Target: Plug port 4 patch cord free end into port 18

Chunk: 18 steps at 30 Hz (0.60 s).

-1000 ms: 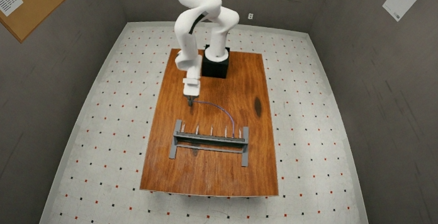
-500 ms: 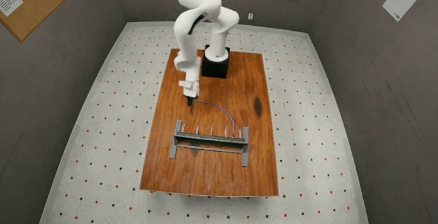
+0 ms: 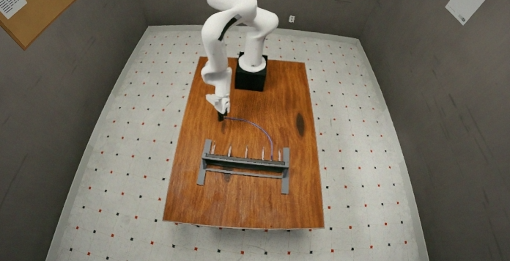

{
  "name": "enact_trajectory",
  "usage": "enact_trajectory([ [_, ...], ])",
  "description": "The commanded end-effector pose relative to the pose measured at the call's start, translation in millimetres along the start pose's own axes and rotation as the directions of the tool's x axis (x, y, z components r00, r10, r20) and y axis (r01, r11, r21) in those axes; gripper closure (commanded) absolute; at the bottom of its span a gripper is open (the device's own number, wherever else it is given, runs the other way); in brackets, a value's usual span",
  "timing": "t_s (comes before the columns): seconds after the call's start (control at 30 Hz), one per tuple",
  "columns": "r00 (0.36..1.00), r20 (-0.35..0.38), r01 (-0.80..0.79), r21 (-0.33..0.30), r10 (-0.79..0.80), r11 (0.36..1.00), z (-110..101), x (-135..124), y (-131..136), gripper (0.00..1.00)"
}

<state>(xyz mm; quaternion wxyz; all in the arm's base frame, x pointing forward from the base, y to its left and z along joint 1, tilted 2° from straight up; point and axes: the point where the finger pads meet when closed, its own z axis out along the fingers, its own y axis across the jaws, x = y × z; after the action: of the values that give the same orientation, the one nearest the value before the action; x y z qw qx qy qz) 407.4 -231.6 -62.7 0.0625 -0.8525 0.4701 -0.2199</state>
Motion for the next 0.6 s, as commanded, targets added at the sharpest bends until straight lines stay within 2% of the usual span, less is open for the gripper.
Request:
enact_trajectory([
  [0.0, 0.988, 0.064, -0.136, -0.067, 0.14, 0.988, 3, -8, 13, 1.0],
  [0.33, 0.909, 0.109, -0.37, -0.23, 0.402, 0.9, 1, -28, 38, 1.0],
  [0.4, 0.909, 0.109, -0.37, -0.23, 0.402, 0.9, 1, -28, 38, 1.0],
  [0.47, 0.866, 0.106, -0.443, -0.292, 0.489, 0.848, -1, -34, 46, 1.0],
  [0.57, 0.832, 0.098, -0.49, -0.334, 0.546, 0.805, -3, -39, 51, 1.0],
])
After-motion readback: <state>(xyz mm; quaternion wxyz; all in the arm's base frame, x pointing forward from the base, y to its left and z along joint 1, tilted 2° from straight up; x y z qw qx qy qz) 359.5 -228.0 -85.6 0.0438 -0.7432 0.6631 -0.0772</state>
